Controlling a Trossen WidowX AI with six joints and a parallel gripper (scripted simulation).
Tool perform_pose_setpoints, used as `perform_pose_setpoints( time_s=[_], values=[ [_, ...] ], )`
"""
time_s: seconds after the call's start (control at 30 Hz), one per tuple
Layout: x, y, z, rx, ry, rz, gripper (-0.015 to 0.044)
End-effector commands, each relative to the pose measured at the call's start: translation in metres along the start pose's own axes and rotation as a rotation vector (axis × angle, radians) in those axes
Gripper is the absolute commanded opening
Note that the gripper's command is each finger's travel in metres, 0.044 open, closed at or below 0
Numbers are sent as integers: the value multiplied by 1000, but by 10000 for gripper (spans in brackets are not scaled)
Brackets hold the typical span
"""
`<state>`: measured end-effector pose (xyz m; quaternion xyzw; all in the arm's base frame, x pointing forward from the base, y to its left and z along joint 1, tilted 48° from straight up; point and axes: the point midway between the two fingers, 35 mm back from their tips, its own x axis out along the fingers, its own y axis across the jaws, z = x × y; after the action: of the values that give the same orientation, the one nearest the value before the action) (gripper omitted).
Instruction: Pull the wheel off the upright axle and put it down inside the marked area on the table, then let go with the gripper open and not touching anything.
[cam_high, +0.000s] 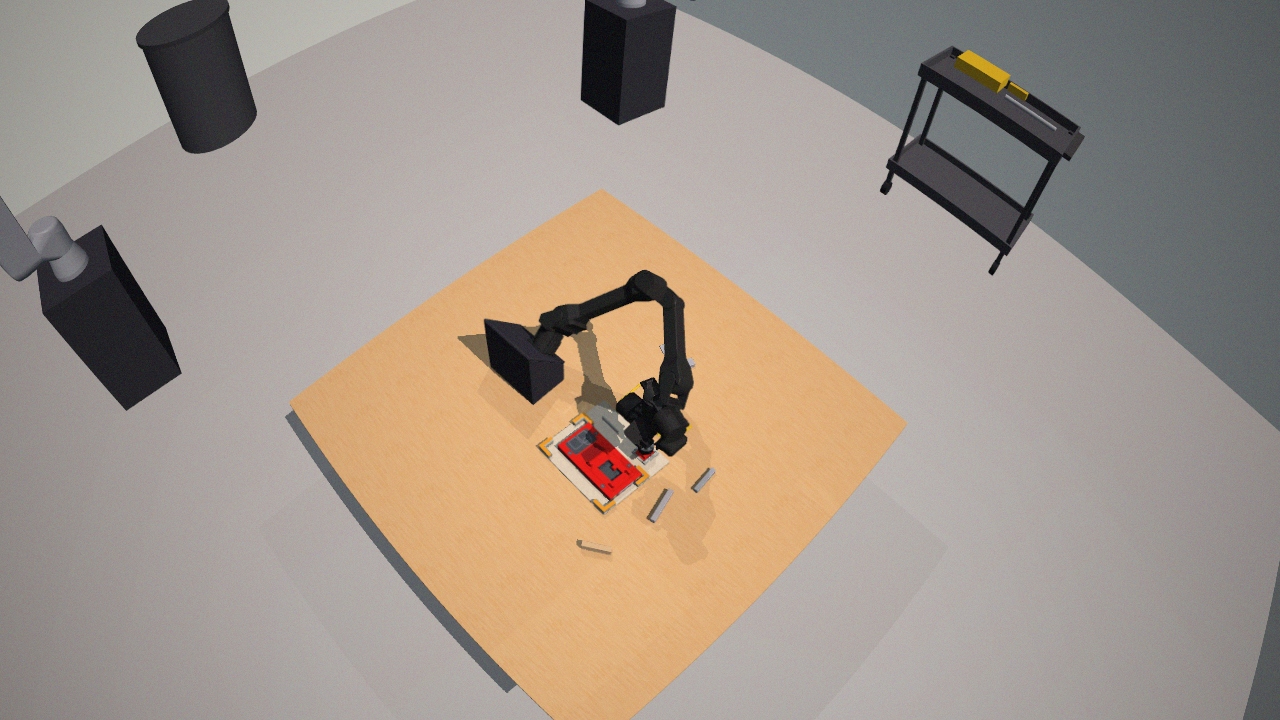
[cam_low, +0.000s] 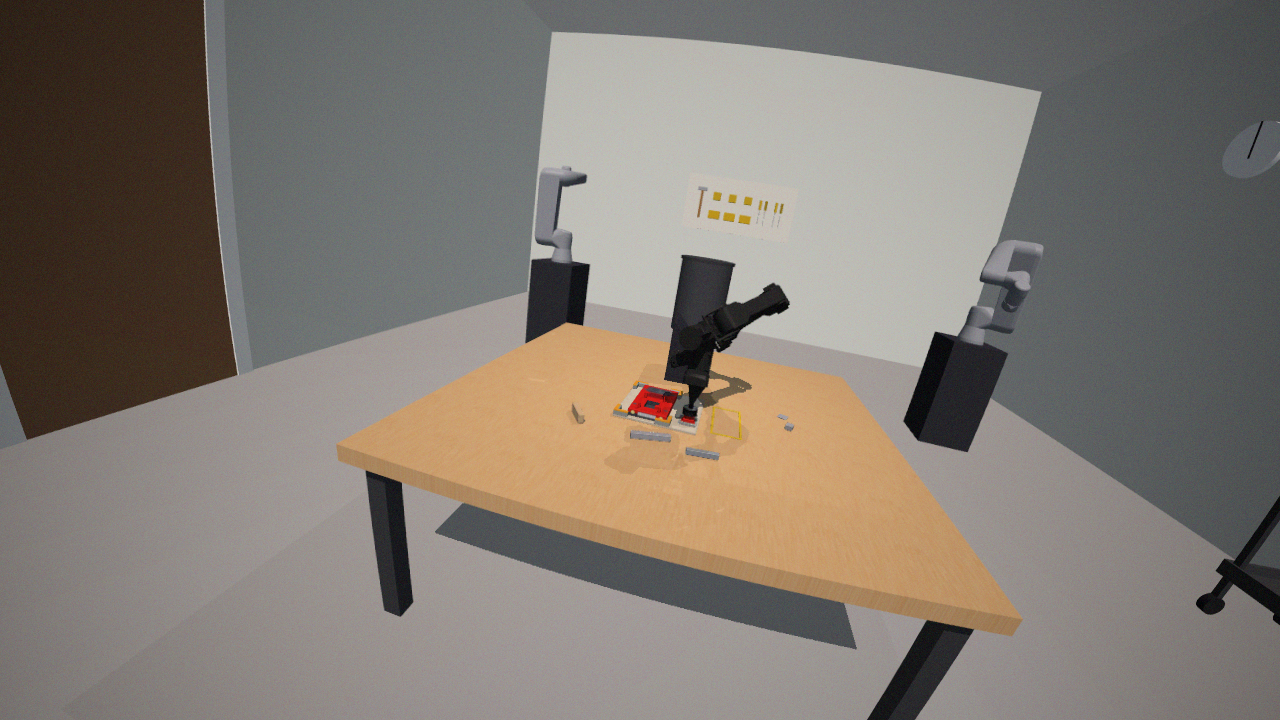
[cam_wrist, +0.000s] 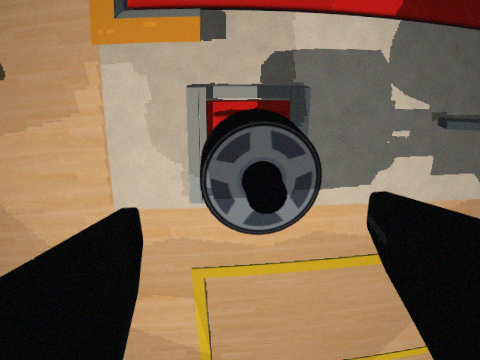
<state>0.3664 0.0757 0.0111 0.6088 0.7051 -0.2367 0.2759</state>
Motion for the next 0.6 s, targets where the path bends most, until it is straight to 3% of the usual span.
perform_pose_setpoints(
  time_s=[0.0,0.17,0.27,0.57],
  values=[
    [29,-3,-1,4,8,-9,300],
    [38,-5,-1,4,10,-9,300],
    [35,-6,-2,1,6,-21,221],
    [35,-6,-2,1,6,-21,161]
  ],
)
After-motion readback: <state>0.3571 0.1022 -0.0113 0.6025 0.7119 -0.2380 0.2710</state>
